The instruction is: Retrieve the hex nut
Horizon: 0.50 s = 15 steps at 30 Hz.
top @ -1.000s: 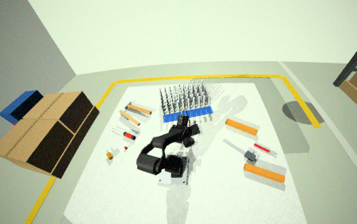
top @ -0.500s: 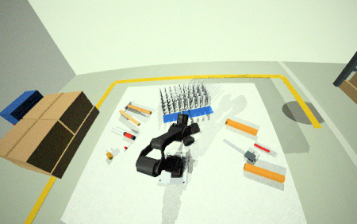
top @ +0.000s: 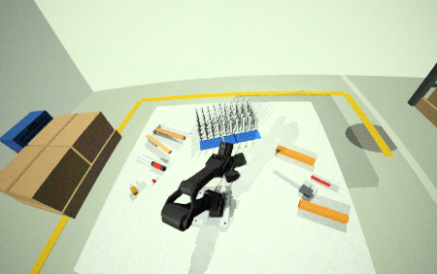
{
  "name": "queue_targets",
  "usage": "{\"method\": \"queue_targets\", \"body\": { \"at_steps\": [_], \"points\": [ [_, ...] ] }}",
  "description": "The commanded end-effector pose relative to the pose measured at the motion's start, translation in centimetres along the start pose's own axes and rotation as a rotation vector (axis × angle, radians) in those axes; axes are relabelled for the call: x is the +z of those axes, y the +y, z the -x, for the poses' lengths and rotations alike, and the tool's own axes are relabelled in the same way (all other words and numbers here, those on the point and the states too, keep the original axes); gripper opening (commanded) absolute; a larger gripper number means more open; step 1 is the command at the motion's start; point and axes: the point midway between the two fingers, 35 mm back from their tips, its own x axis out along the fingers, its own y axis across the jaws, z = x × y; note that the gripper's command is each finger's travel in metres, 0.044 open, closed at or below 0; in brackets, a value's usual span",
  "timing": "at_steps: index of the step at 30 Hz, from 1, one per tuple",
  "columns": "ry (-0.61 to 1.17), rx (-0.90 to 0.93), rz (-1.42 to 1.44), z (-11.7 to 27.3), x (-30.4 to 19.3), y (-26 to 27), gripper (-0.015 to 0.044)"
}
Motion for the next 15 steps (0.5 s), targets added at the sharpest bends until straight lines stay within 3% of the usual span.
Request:
{"method": "queue_targets", "body": {
  "at_steps": [1,15],
  "points": [
    [0.008,0.001,0.006,0.8,0.7,0.0,0.0],
    [0.009,0.002,0.006,3.7,-1.7,1.4,0.0]
  ]
}}
